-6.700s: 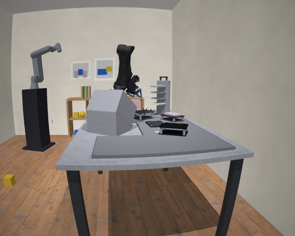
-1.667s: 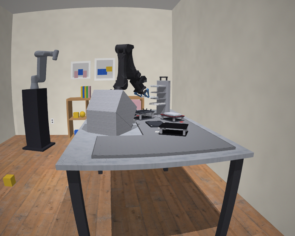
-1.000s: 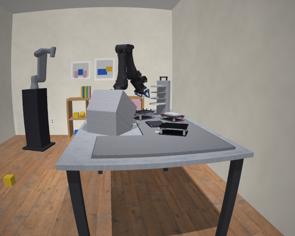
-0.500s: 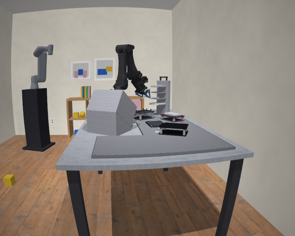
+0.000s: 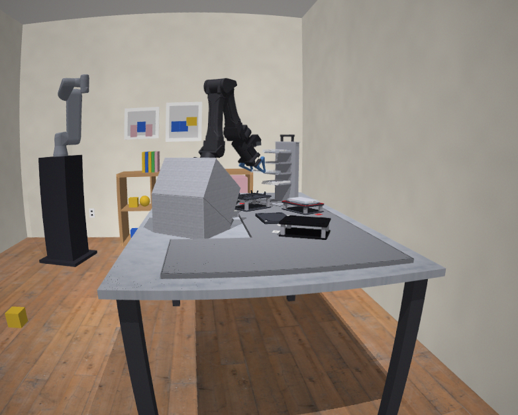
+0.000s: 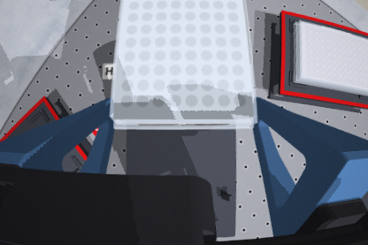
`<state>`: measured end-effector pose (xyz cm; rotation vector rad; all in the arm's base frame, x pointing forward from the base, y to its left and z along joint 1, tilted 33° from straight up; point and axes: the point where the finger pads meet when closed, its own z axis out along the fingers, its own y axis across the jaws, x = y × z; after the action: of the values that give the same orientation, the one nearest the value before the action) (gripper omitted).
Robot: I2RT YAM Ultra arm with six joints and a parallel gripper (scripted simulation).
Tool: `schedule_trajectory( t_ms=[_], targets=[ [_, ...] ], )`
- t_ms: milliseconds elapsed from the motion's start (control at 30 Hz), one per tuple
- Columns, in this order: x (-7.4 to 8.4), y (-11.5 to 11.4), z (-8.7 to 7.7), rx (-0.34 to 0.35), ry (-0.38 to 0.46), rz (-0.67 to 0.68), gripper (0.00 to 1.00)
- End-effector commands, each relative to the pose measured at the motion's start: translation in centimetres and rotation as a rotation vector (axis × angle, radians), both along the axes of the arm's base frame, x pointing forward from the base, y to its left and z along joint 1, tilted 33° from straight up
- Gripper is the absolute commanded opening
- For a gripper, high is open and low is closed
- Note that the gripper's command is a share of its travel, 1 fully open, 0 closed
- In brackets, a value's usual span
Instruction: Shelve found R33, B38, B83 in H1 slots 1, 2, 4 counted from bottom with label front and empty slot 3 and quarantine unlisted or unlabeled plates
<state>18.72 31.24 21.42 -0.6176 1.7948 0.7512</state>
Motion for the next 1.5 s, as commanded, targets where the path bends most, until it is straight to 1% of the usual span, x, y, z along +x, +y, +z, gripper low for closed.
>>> schedule_trajectory(
  t_ms=[0, 233, 267, 300, 800, 833, 867, 967, 1033, 1467],
  targets=[
    [0.8, 0.6, 2.1, 0.048, -0.025, -0.008, 0.86],
    [1.0, 0.8, 2.2, 0.048, -0.025, -0.008, 0.86],
    [1.1, 0.7, 2.5, 0.055, -0.029, -0.011, 0.86],
    [1.1, 0.9, 2.2, 0.048, -0.025, -0.01, 0.86],
    [1.7, 1.5, 2.5, 0.048, -0.026, -0.008, 0.86],
    [1.8, 1.4, 2.7, 0.054, -0.029, -0.011, 0.86],
    [1.9, 1.5, 2.5, 0.048, -0.026, -0.01, 0.86],
    [1.9, 1.6, 2.5, 0.048, -0.026, -0.011, 0.86],
    [1.9, 1.4, 3.0, 0.06, -0.032, -0.012, 0.86],
    [2.0, 1.6, 2.4, 0.048, -0.026, -0.012, 0.86]
  ],
)
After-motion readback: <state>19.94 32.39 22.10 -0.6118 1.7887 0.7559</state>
